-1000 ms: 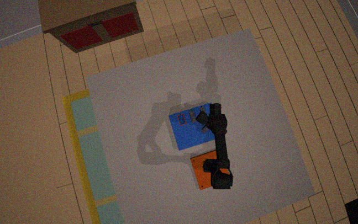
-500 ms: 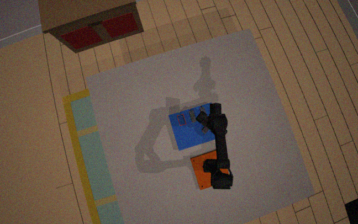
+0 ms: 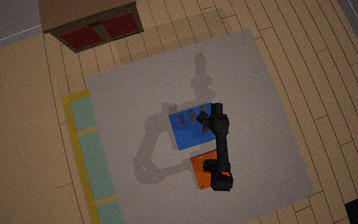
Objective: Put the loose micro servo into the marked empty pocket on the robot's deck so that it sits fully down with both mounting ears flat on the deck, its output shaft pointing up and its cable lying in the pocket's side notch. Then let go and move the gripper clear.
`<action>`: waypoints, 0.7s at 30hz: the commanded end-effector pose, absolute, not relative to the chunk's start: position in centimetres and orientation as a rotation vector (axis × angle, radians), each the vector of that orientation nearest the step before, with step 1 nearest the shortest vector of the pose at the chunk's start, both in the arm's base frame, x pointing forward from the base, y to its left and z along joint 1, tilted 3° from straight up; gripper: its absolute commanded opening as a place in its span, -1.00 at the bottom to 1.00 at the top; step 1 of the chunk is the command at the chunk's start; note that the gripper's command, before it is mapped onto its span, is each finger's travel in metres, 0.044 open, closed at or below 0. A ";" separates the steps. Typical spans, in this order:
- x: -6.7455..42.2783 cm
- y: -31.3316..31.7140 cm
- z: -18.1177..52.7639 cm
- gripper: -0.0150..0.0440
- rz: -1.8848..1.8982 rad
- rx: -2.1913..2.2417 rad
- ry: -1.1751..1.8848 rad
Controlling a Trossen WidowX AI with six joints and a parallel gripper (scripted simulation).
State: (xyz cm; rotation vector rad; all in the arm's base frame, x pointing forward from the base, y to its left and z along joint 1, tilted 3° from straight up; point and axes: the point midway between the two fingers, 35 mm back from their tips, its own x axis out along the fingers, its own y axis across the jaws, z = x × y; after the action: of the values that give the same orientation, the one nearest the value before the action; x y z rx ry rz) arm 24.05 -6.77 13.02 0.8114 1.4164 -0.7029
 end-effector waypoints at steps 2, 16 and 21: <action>23.6 -6.6 13.2 -0.49 -0.704 0.807 1.415; 23.6 -1.3 13.4 -0.49 -0.701 0.810 1.416; 23.6 0.8 13.5 -0.49 -0.700 0.811 1.417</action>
State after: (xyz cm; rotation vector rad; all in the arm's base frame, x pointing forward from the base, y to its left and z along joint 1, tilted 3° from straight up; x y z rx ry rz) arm 23.75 -0.48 13.32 0.8109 1.4224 -0.6976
